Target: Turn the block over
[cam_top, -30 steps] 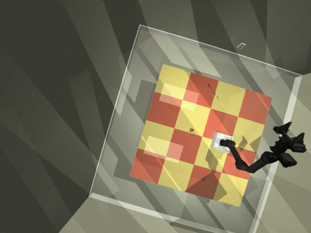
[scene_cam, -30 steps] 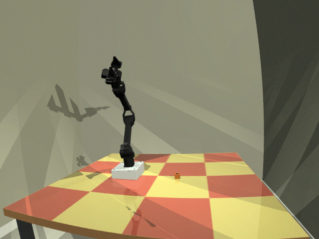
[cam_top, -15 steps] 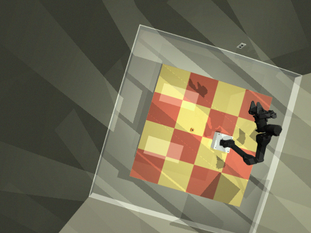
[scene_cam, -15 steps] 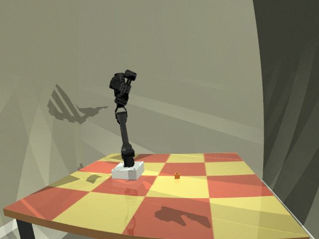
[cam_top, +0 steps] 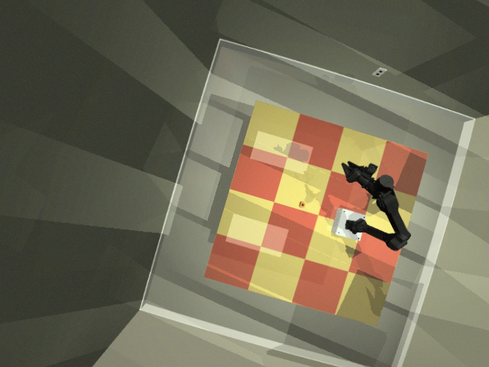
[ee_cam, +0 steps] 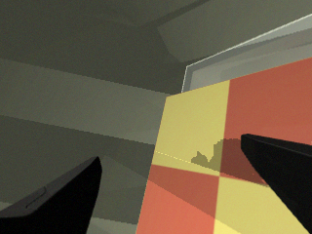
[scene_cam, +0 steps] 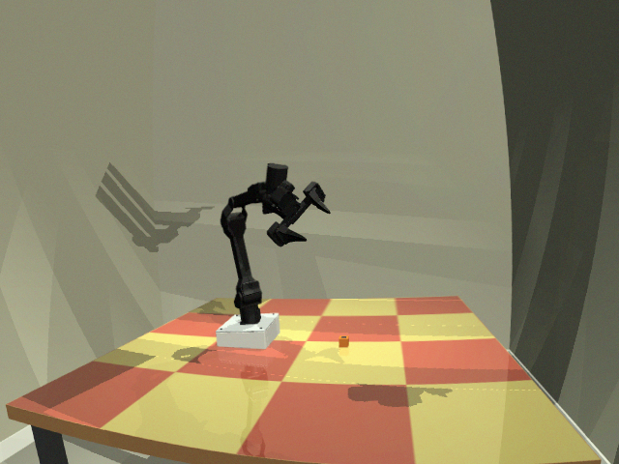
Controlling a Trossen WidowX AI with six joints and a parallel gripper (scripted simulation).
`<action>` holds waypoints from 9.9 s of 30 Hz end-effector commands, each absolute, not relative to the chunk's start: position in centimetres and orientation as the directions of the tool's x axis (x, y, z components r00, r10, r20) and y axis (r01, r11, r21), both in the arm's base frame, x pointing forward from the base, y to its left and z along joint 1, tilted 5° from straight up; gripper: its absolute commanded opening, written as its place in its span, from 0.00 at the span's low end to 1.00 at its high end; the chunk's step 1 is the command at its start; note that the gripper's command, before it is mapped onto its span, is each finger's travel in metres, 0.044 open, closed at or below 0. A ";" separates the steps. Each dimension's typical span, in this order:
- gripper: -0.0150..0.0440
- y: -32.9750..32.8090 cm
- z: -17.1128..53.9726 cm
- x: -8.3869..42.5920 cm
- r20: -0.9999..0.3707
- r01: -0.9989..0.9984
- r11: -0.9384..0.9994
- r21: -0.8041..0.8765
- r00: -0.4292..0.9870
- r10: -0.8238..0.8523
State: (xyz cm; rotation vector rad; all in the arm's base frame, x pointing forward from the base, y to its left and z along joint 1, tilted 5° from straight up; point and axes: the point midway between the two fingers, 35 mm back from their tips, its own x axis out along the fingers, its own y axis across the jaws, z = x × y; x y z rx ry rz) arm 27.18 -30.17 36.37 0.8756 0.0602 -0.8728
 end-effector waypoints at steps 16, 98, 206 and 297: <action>1.00 -13.5 10.1 35.1 -0.975 0.415 0.910 -0.015 0.196 -0.106; 0.25 -7.8 0.1 33.5 -0.998 0.118 0.991 -0.060 -0.033 -0.056; 0.83 -7.9 -3.5 32.5 -0.515 0.118 0.991 -0.060 0.847 -0.132; 1.00 -7.9 2.2 34.8 -0.998 0.118 0.991 -0.060 -0.032 -0.056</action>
